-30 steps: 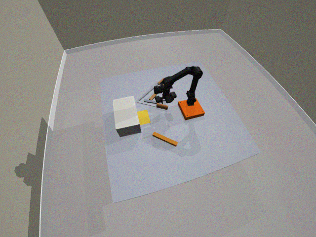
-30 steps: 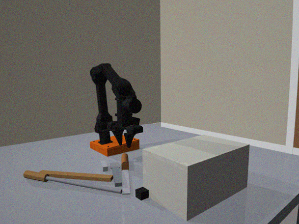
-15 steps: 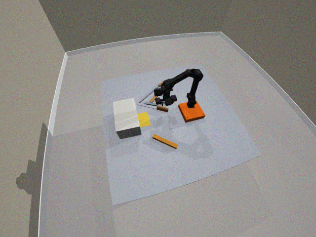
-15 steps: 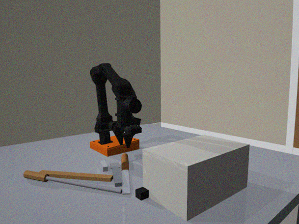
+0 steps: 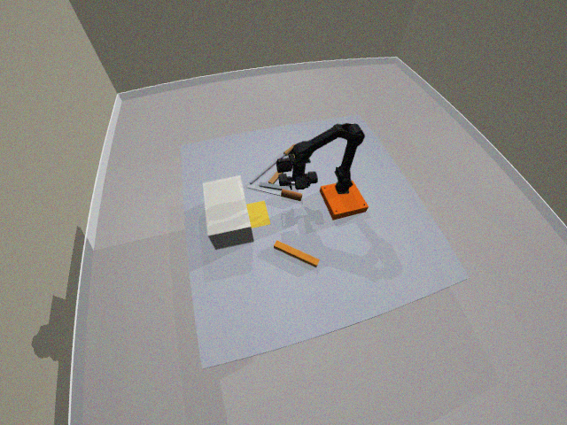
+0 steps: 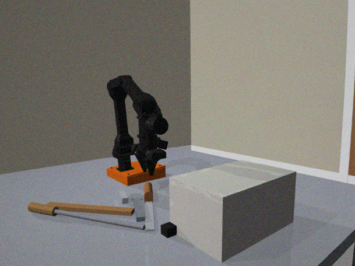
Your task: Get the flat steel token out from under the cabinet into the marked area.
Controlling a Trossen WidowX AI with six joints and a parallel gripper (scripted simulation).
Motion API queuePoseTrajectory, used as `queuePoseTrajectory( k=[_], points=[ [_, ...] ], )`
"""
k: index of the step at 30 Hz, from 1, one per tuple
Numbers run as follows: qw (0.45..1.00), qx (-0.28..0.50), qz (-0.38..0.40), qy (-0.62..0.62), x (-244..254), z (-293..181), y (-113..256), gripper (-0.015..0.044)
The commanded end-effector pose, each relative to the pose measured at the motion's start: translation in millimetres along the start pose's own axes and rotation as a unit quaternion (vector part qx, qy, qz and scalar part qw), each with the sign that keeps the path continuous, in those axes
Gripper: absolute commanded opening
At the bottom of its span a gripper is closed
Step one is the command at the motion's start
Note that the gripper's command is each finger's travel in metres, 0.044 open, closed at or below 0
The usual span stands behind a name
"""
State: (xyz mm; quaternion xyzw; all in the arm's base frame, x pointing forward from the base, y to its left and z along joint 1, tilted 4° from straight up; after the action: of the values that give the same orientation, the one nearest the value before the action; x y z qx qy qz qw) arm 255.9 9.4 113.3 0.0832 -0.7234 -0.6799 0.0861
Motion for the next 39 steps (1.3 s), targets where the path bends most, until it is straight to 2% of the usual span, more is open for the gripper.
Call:
queuePoseTrajectory(
  k=[1, 39],
  points=[
    [1.0, 0.002, 0.0, -0.019, 0.1, -0.3, 0.4, 0.027],
    [0.986, 0.002, 0.0, -0.168, 0.0, 0.1, 0.5, 0.027]
  ],
)
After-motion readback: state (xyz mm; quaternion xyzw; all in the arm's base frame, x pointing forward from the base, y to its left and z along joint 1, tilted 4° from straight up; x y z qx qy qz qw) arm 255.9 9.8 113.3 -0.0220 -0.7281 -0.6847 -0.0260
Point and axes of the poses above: the point midway between the two fingers, 35 mm back from their tips, its own y axis back along the fingers, its own x axis across the jaws, z = x × y, the point moved 4 cm from there along y, back along the fingers, and after that the axes turned 14 degrees about y, right-handed, at the moved point
